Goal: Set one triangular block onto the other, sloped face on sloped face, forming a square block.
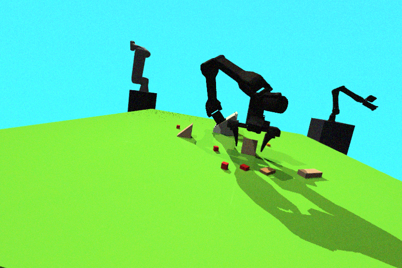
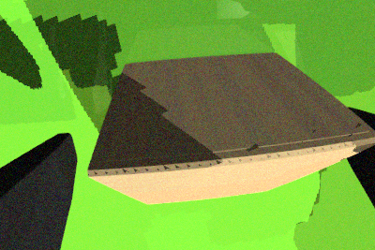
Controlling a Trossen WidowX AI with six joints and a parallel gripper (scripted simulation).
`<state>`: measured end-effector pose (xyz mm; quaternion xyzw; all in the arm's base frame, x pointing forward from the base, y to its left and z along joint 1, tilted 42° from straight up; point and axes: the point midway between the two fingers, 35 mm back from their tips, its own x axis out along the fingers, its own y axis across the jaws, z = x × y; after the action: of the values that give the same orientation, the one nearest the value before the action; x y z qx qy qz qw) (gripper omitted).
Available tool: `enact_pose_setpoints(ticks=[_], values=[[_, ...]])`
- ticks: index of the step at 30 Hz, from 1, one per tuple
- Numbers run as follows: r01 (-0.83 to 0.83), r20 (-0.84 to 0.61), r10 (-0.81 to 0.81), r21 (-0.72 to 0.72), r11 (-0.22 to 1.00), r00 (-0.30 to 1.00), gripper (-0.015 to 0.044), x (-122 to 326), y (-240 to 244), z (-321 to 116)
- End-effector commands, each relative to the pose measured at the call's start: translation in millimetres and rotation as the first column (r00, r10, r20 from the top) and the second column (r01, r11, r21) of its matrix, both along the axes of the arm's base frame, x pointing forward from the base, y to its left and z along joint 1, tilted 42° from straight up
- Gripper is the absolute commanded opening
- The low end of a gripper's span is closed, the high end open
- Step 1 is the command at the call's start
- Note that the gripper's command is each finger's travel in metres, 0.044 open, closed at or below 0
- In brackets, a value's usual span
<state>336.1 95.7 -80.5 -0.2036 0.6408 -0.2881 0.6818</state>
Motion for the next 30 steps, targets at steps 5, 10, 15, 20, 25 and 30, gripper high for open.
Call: enact_pose_setpoints(ticks=[5, 10, 15, 20, 25, 30], values=[[-0.005, -0.001, 0.005, -0.005, 1.000, 1.000, 0.0440, -0.6, -7.3, -8.3], [-0.005, -0.001, 0.005, -0.005, 1.000, 1.000, 0.0309, -0.6, -7.3, -8.3], [-0.005, -0.001, 0.005, -0.005, 1.000, 1.000, 0.0217, -0.6, -7.3, -8.3], [-0.005, -0.001, 0.005, -0.005, 1.000, 1.000, 0.0183, -0.6, -7.3, -8.3], [-0.005, -0.001, 0.005, -0.004, 1.000, 1.000, 0.0052, -0.6, -5.4, -6.4], [-0.002, -0.001, 0.002, -0.002, 1.000, 1.000, 0.0000, -1.0, 8.5, 9.0]])
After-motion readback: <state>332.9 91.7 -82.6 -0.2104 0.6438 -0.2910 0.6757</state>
